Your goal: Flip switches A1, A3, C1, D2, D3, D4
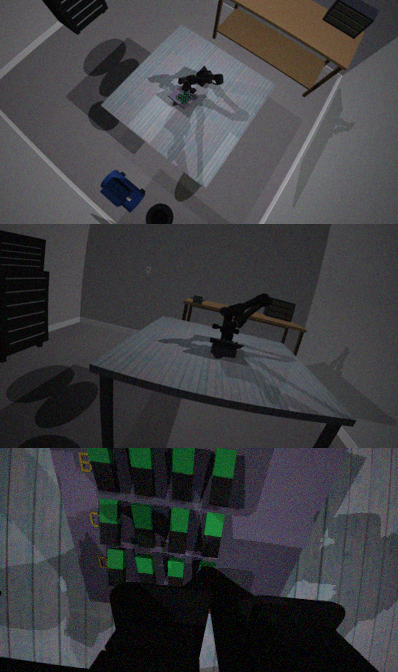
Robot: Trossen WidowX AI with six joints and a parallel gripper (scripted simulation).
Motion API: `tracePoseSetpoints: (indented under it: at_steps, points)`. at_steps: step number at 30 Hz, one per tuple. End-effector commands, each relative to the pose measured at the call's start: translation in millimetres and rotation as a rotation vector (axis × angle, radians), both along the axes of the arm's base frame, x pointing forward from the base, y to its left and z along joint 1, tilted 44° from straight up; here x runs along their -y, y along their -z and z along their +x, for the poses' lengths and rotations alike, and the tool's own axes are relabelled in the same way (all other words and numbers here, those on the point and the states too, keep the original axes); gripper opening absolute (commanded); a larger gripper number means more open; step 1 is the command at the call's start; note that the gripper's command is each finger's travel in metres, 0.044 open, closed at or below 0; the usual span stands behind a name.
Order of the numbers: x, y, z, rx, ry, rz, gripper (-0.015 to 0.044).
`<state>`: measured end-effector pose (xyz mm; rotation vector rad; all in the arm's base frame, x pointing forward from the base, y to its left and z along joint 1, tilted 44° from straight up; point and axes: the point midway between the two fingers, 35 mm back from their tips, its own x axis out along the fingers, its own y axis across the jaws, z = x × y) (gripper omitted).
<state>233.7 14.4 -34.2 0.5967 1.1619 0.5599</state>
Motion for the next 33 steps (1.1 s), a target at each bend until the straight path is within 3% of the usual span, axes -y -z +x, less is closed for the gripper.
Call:
tracePoseSetpoints:
  at_steps: [1, 27, 33]
  points:
    - [-1, 0, 0, -0.003, 0.002, 0.008, 0.0000]
    - [-4, 3, 1, -0.002, 0.002, 0.008, 0.0000]
    - [37, -33, -17, 0.011, 0.018, 0.004, 0.0000]
